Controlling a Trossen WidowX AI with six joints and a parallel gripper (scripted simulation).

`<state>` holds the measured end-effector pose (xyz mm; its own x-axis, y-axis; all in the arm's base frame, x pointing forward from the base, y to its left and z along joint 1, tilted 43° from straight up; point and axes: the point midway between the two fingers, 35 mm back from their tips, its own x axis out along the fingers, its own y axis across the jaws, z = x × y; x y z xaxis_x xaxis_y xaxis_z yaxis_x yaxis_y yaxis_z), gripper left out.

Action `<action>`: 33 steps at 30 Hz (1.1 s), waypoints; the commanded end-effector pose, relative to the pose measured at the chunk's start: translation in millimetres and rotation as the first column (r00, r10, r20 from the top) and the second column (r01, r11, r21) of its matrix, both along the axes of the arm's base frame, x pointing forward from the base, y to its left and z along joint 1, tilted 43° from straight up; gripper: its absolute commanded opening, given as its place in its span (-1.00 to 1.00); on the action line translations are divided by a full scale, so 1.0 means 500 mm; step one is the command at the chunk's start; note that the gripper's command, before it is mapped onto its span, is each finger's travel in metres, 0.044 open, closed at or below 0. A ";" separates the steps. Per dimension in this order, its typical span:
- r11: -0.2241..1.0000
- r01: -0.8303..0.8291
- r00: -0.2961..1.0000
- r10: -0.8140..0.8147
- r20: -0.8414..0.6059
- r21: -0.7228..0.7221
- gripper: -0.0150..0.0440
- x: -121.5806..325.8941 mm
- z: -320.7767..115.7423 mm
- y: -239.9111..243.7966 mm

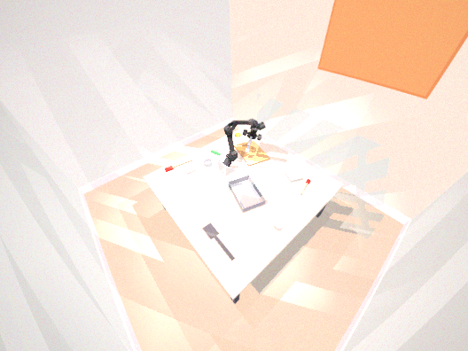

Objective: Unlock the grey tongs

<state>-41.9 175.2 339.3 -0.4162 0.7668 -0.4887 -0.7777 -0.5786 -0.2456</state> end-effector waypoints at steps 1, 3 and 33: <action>0.999 0.015 1.000 -0.014 0.018 -0.040 -1.00 -0.002 0.002 0.000; 0.998 0.022 0.999 -0.020 0.028 -0.058 -1.00 -0.002 0.001 0.001; 0.966 0.153 0.966 -0.101 0.238 -0.208 -1.00 -0.005 0.001 0.008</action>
